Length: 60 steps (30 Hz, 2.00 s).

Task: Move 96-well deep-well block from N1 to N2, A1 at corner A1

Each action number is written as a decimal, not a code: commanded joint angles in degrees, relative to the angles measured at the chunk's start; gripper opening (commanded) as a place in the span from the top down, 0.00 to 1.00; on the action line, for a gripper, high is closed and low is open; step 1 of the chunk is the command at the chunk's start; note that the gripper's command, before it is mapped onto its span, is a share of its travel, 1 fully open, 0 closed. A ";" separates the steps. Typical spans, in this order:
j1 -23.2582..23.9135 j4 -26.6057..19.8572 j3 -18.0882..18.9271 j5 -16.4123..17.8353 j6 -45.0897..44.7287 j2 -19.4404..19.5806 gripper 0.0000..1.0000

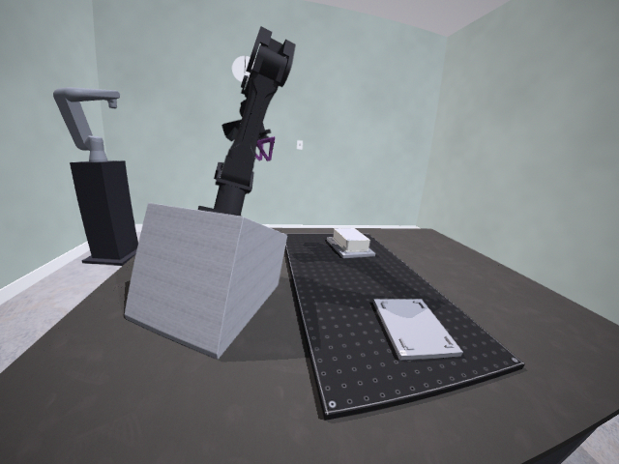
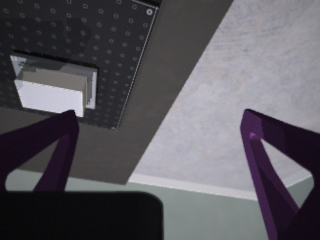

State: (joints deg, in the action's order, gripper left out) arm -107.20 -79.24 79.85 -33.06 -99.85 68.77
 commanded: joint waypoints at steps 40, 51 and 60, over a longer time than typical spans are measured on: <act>42.22 13.93 3.20 26.09 16.60 18.14 0.00; 52.90 18.23 3.30 32.35 19.08 22.66 0.00; 59.18 20.71 3.49 35.79 19.46 25.47 0.00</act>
State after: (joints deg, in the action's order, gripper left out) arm -49.58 -59.72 82.87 0.80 -79.72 93.95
